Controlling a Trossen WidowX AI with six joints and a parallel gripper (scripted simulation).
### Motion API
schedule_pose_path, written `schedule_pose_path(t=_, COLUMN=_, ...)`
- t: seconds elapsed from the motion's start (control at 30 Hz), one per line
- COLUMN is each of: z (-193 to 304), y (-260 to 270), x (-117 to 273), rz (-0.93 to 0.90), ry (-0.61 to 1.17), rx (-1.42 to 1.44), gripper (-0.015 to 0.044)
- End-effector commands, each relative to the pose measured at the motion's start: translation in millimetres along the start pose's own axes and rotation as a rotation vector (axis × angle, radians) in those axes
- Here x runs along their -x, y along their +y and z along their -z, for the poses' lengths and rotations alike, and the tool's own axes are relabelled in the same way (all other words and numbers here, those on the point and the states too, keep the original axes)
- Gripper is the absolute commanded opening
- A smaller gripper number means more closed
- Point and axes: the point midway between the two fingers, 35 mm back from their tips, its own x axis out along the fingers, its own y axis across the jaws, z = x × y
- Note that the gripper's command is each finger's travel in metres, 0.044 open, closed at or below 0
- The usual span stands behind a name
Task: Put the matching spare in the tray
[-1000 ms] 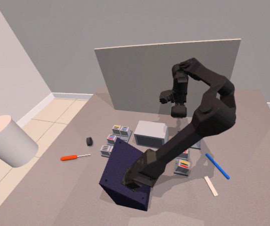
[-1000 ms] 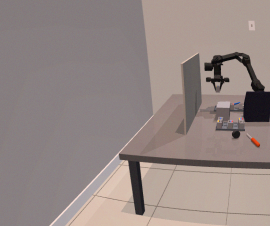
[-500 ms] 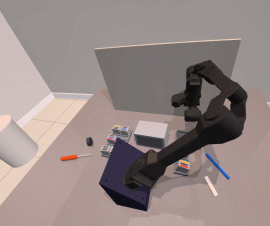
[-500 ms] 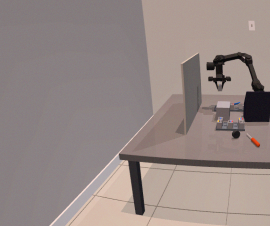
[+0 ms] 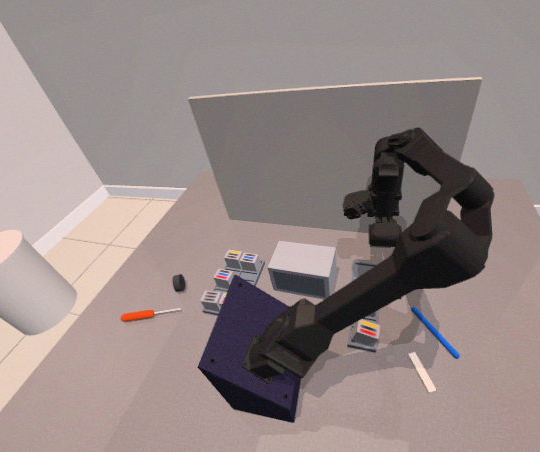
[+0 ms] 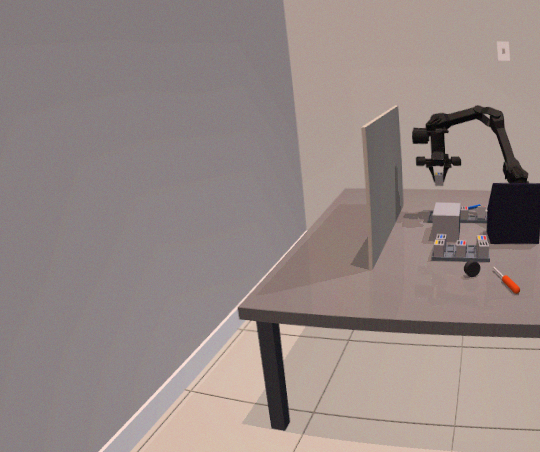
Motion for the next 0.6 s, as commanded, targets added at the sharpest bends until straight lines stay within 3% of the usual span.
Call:
schedule_pose_path(t=0.0, z=-1.3, y=-0.3, x=-4.5, rz=-0.003, ry=-0.003, rx=0.006, gripper=0.0000)
schedule_pose_path(t=0.57, z=-1.9, y=-3.0, x=-21.8, rz=-0.003, ry=-0.005, rx=0.005, gripper=0.0000)
